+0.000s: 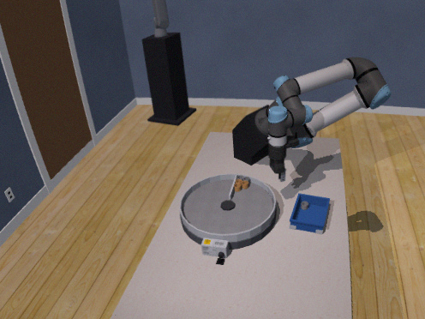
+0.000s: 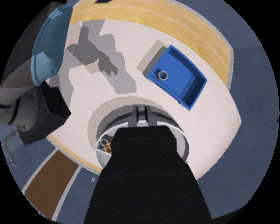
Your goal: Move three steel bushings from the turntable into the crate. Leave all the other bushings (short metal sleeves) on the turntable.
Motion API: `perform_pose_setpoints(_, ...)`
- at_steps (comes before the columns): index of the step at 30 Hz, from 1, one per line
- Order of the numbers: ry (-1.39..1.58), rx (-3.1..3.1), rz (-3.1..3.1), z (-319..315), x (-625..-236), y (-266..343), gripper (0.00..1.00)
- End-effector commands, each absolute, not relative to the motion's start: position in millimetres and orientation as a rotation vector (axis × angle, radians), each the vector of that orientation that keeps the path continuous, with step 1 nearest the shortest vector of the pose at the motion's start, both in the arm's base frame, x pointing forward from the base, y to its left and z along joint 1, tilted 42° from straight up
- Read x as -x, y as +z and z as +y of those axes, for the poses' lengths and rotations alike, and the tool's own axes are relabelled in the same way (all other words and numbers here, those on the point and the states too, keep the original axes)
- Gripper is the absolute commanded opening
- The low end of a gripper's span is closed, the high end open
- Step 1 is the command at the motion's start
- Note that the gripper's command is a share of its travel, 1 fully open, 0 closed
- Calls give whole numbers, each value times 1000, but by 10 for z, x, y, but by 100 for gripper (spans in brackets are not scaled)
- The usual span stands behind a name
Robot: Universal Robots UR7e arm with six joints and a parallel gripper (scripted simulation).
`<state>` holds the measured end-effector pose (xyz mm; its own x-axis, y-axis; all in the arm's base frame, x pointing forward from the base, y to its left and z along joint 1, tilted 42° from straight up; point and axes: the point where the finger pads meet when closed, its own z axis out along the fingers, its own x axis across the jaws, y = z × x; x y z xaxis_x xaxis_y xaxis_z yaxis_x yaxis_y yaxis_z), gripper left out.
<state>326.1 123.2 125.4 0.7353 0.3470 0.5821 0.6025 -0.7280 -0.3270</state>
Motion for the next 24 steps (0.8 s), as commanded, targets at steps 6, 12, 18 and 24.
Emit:
perform_pose_setpoints(6, -761, 2370, -1001, 821, -3190, 881, 40)
perform_pose_setpoints(12, -761, 2370, -1001, 821, -3190, 881, 40)
perform_pose_setpoints(18, -810, 2319, -1177, 566, -3141, 648, 40)
perform_pose_setpoints(24, -842, 2278, -1295, 394, -3110, 490, 40)
